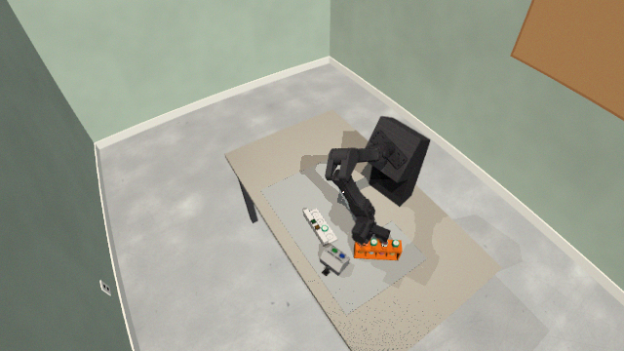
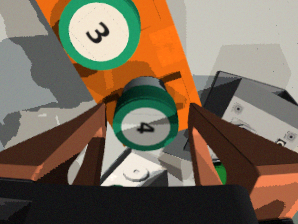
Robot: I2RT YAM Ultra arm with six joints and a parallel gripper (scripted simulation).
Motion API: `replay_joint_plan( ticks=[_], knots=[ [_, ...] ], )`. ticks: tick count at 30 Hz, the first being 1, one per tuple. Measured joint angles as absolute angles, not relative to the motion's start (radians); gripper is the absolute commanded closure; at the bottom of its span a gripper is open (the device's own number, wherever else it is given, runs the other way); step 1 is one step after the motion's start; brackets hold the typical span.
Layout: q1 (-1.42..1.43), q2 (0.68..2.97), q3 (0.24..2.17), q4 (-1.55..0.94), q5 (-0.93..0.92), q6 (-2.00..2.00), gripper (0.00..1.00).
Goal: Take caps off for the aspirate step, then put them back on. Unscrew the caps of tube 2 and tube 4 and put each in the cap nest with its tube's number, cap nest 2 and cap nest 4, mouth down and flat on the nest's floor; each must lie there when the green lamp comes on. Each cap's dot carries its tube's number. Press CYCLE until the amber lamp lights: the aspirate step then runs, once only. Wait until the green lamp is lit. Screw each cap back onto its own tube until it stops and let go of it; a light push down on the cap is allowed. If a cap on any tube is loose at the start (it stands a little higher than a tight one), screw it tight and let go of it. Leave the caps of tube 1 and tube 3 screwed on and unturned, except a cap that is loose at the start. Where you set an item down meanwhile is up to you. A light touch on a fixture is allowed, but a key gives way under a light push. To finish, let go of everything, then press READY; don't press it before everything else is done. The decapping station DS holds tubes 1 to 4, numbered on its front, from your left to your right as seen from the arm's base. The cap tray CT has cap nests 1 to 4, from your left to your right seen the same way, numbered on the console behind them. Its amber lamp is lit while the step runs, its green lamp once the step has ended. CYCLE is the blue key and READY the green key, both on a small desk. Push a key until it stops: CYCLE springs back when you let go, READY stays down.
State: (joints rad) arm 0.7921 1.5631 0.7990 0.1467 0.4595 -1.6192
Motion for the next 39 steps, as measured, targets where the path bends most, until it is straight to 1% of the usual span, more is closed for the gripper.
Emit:
replay_joint_plan(
  ticks=[39],
  knots=[
    [0.792,1.563,0.799,0.147,0.459,0.250,0.51]
  ],
)
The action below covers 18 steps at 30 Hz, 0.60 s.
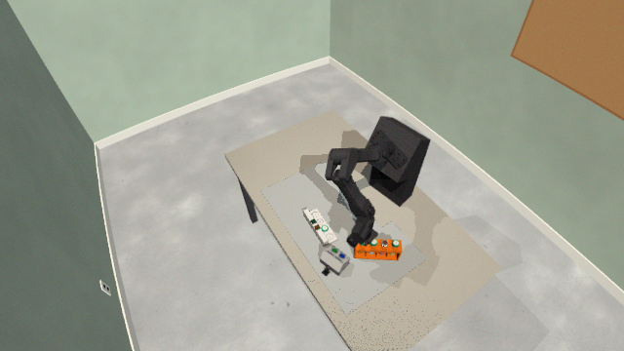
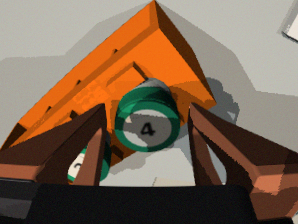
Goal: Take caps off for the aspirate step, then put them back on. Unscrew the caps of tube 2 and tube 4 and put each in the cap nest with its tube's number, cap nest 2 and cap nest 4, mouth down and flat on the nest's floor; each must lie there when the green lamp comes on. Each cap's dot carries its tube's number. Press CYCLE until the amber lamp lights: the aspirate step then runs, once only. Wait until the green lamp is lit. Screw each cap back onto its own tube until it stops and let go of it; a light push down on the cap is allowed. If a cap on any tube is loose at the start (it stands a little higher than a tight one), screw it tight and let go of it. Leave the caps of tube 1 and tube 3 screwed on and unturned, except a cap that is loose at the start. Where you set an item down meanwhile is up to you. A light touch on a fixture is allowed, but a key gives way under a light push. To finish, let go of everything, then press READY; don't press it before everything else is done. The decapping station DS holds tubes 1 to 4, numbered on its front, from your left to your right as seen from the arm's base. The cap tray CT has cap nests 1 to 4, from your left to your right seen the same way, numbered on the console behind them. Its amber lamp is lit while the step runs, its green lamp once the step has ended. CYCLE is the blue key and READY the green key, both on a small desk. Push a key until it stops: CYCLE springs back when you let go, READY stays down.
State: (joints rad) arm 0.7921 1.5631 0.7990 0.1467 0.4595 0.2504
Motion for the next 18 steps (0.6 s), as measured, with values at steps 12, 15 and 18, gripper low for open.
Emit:
replay_joint_plan(
  ticks=[12,15,18],
  knots=[
    [0.792,1.563,0.797,0.147,0.459,0.831,0.51],
    [0.792,1.563,0.797,0.148,0.459,0.985,0.51],
    [0.792,1.563,0.797,0.148,0.459,1.134,0.51]
  ],
)
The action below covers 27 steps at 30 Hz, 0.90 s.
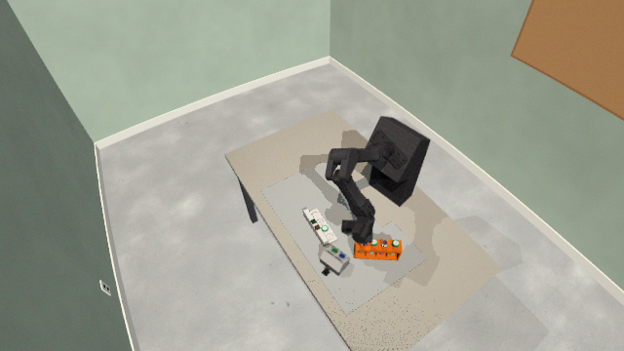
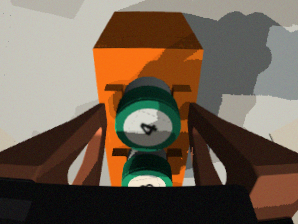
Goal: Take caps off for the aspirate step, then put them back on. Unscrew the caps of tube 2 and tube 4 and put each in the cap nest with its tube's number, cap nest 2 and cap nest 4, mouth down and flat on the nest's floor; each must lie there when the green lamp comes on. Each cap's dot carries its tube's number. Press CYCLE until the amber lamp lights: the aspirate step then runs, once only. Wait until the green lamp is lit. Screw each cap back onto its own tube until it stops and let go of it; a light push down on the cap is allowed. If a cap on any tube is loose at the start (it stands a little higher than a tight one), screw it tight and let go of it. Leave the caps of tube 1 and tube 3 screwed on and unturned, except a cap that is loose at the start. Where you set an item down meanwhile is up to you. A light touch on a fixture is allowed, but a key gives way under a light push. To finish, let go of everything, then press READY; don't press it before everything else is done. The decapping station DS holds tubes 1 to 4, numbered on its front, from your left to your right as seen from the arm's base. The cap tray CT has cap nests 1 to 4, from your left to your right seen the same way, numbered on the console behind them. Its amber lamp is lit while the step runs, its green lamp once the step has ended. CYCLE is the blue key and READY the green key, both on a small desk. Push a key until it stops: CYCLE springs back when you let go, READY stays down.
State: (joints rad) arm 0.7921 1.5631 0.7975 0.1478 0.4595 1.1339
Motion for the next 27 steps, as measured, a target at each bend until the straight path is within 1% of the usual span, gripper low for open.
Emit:
replay_joint_plan(
  ticks=[6,12,13,27],
  knots=[
    [0.792,1.563,0.797,0.149,0.459,1.427,0.51],
    [0.792,1.563,0.797,0.149,0.459,1.551,0.51],
    [0.792,1.562,0.797,0.149,0.459,1.560,1.00],
    [0.793,1.562,0.796,0.148,0.459,1.592,1.00]
  ],
)
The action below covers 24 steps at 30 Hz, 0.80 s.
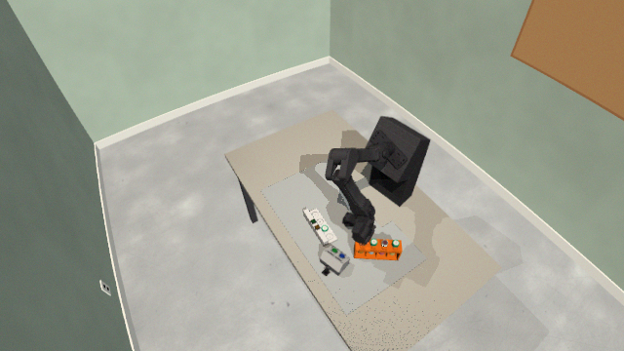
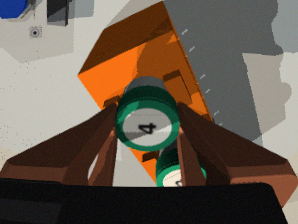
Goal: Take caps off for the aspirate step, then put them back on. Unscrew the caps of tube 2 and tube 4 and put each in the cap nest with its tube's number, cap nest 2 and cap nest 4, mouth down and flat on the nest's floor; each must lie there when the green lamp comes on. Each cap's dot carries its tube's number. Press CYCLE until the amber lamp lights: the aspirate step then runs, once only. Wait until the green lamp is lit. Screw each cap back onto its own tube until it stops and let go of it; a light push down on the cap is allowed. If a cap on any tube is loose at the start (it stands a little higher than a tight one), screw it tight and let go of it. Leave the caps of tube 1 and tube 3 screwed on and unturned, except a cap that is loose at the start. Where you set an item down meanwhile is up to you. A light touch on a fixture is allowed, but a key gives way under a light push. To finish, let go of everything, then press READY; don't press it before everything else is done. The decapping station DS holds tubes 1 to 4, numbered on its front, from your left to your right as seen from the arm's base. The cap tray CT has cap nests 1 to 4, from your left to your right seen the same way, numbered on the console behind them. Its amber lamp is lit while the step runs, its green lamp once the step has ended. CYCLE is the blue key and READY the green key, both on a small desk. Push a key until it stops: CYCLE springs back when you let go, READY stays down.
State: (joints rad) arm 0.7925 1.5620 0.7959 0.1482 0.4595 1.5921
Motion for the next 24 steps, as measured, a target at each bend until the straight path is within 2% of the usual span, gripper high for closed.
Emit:
replay_joint_plan(
  ticks=[6,24],
  knots=[
    [0.793,1.562,0.796,0.148,0.460,1.482,1.00],
    [0.793,1.561,0.796,0.147,0.459,0.733,1.00]
  ],
)
